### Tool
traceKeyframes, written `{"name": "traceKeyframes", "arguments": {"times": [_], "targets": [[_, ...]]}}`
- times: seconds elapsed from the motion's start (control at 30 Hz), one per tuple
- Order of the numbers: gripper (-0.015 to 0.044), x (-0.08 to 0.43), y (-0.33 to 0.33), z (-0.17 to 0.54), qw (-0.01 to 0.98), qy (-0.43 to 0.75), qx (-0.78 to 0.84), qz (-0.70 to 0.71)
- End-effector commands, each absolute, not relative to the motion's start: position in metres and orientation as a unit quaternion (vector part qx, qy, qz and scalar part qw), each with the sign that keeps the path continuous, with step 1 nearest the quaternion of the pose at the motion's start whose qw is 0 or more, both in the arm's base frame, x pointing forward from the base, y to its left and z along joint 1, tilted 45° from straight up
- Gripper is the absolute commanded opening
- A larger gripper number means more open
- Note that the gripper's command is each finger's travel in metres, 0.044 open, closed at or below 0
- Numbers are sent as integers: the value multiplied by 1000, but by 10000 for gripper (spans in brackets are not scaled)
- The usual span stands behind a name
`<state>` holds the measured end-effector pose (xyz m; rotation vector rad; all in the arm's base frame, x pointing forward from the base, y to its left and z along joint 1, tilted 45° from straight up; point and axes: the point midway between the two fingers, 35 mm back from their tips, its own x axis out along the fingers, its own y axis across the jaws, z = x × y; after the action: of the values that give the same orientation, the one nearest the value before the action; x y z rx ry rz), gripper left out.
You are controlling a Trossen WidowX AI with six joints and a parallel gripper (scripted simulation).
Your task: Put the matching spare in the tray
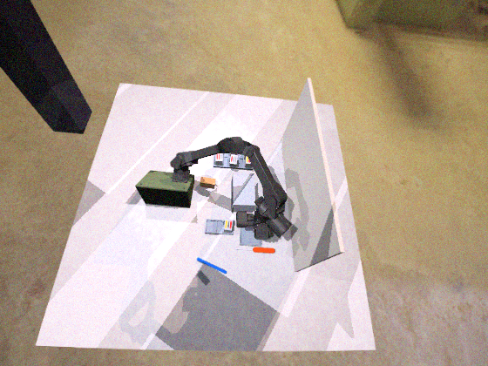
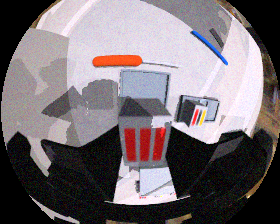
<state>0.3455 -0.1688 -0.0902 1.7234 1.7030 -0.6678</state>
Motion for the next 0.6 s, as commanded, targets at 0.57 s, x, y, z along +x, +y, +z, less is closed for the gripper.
{"name": "traceKeyframes", "arguments": {"times": [0.57], "targets": [[0, 346, -153, -106, 303, 645, 654, -253]]}}
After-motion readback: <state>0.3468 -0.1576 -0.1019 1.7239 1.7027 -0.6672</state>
